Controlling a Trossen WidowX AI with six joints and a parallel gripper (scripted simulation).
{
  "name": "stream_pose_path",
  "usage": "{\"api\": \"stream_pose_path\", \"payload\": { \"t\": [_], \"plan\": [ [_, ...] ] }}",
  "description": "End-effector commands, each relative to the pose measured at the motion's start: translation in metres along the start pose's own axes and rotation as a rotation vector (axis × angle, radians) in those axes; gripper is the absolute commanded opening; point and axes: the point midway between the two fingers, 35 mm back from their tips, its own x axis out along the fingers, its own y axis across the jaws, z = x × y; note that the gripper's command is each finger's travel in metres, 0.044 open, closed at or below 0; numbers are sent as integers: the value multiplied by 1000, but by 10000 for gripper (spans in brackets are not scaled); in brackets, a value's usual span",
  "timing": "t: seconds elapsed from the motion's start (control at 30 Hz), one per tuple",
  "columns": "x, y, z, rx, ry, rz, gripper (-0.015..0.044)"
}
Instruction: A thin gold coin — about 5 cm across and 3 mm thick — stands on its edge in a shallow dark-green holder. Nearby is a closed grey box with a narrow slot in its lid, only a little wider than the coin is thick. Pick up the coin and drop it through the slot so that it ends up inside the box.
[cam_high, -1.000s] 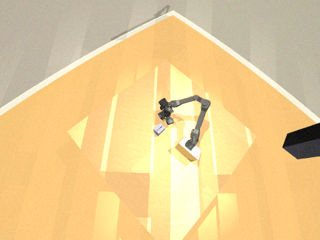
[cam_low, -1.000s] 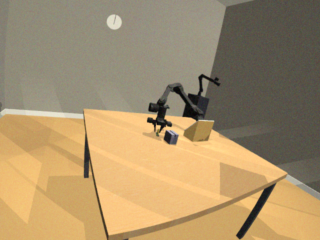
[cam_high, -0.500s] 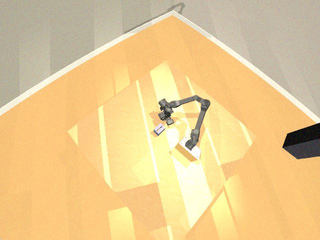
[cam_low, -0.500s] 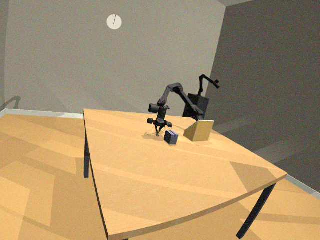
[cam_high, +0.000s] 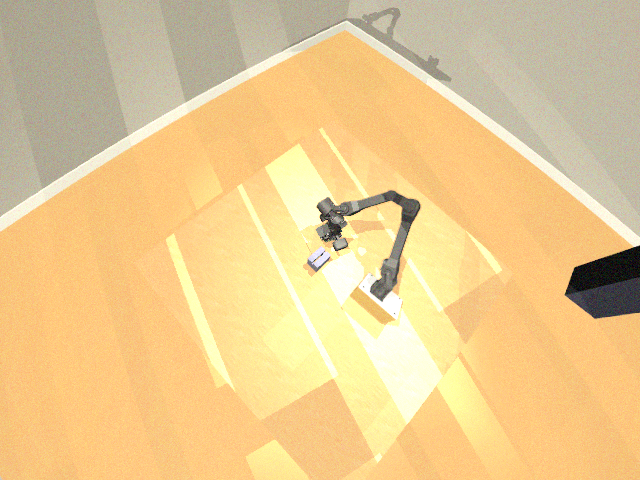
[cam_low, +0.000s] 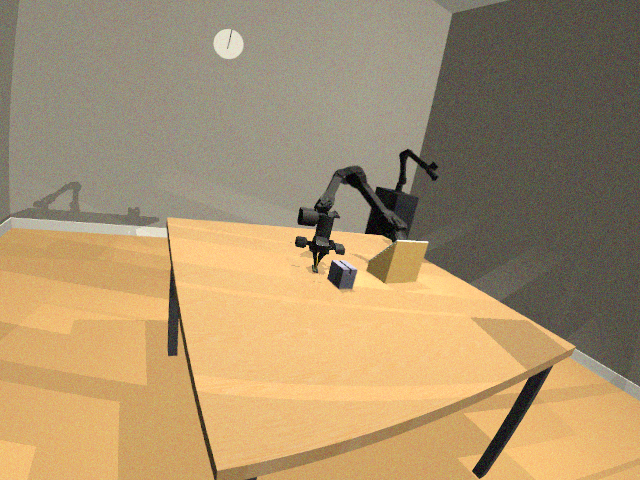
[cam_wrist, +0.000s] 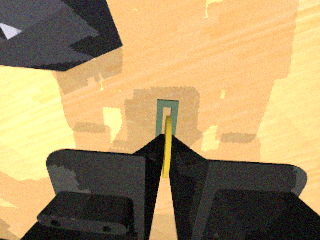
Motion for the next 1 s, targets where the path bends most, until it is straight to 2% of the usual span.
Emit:
{"api": "stream_pose_path", "payload": {
  "t": [0.0,0.97],
  "plan": [
    [-8,-1,1,3,-4,2,0],
    [-81,-3,2,3,-8,4,0]
  ]
}}
